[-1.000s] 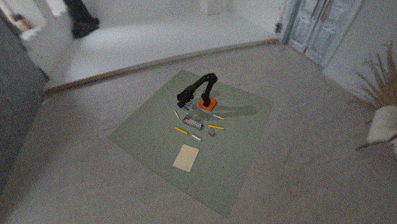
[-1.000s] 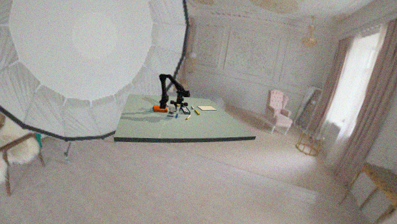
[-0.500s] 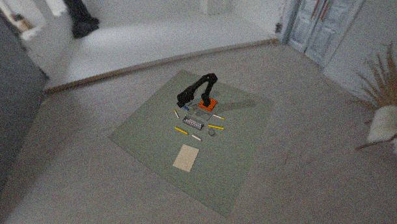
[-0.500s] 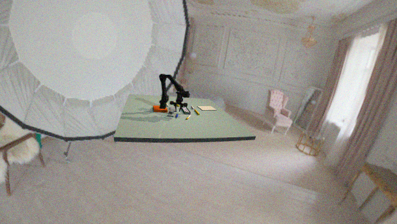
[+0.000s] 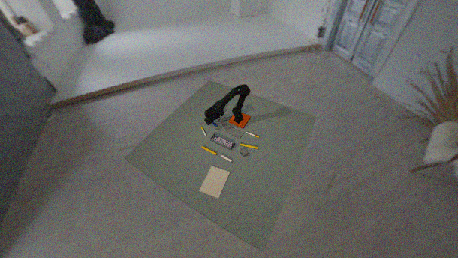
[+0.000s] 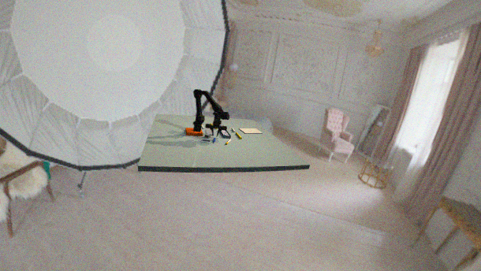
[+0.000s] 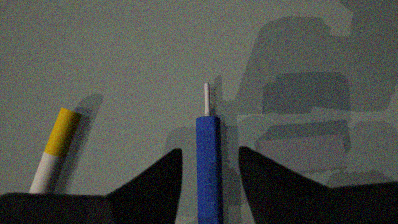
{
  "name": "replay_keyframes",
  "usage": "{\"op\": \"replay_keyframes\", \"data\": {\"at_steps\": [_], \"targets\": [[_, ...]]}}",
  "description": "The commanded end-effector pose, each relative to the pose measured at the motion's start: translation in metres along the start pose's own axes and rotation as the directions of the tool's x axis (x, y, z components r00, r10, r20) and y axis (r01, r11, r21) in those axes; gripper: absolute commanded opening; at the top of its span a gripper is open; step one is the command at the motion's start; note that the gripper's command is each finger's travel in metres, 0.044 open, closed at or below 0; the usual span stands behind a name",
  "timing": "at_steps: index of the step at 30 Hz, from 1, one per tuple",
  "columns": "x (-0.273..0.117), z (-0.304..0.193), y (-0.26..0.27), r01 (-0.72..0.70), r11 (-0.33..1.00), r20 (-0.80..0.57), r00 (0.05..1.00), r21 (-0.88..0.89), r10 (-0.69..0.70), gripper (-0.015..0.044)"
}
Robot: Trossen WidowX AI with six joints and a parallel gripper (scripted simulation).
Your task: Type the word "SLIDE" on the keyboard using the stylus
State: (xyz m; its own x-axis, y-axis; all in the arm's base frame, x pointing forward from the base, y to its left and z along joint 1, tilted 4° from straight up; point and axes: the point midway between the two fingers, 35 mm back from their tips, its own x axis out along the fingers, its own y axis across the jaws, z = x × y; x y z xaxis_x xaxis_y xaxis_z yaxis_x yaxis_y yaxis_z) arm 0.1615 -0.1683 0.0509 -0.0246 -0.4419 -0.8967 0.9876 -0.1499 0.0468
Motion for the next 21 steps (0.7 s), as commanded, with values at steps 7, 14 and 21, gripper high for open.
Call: {"op": "replay_keyframes", "data": {"at_steps": [7, 14, 21], "targets": [[0.009, -0.005, -0.001, 0.003, 1.0, 0.005, 1.0, 0.004, -0.003, 0.015], [0.015, -0.008, -0.001, 0.003, 1.0, 0.005, 1.0, 0.004, -0.003, 0.015], [0.021, -0.012, -0.001, 0.003, 1.0, 0.005, 1.0, 0.004, -0.003, 0.015]]}}
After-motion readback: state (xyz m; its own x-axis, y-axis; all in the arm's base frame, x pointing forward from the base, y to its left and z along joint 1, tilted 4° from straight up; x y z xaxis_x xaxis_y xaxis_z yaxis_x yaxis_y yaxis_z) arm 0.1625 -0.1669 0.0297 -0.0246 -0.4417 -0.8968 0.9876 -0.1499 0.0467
